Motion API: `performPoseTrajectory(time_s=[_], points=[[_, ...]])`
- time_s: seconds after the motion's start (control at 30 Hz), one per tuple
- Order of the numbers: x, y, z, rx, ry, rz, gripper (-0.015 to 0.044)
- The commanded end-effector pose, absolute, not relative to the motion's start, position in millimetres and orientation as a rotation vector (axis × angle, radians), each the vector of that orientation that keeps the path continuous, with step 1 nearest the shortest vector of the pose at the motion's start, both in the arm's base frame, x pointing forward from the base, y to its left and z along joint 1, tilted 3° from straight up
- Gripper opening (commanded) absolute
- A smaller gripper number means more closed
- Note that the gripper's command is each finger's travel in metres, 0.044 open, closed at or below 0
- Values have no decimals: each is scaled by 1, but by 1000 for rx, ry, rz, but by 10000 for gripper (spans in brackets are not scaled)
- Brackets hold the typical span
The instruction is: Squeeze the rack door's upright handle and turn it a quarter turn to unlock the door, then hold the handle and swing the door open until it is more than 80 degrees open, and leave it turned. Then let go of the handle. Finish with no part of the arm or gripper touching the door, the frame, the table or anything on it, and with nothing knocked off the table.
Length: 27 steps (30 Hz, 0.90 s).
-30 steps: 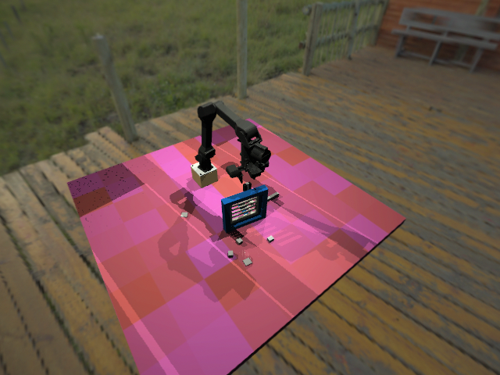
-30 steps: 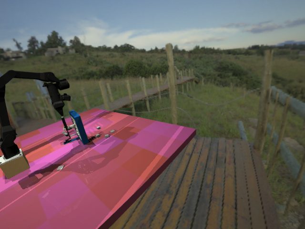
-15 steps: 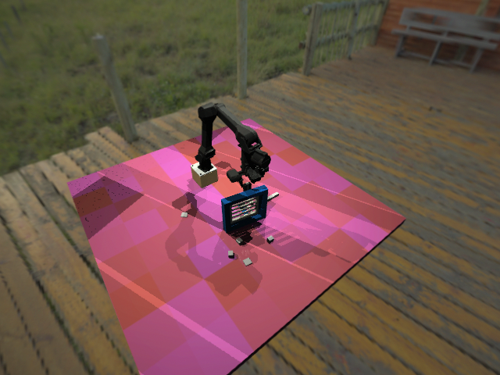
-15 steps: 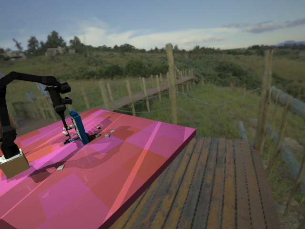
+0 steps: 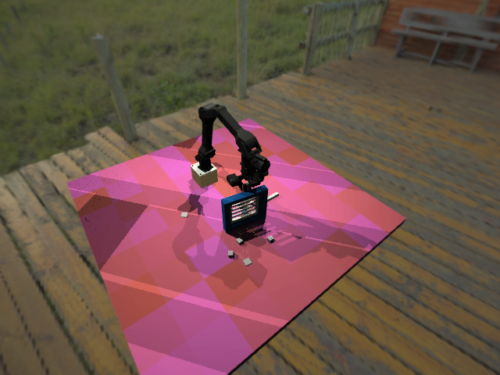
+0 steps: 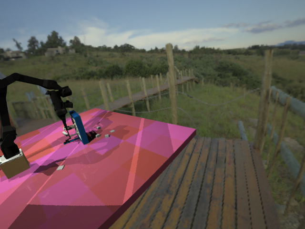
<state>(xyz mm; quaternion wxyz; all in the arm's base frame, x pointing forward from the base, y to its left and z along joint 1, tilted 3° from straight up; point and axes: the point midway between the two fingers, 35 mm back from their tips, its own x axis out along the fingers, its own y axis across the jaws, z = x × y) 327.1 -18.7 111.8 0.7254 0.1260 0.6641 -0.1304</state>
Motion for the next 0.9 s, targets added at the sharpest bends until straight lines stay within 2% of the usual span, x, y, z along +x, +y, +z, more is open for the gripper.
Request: performPoseTrajectory(time_s=[0.0,0.17,0.4,0.87], points=[[325,-18,103,283,1473,-289,290],[325,-18,97,283,1474,-289,290],[325,-18,97,283,1474,-289,106],[325,-18,97,283,1474,-289,18]])
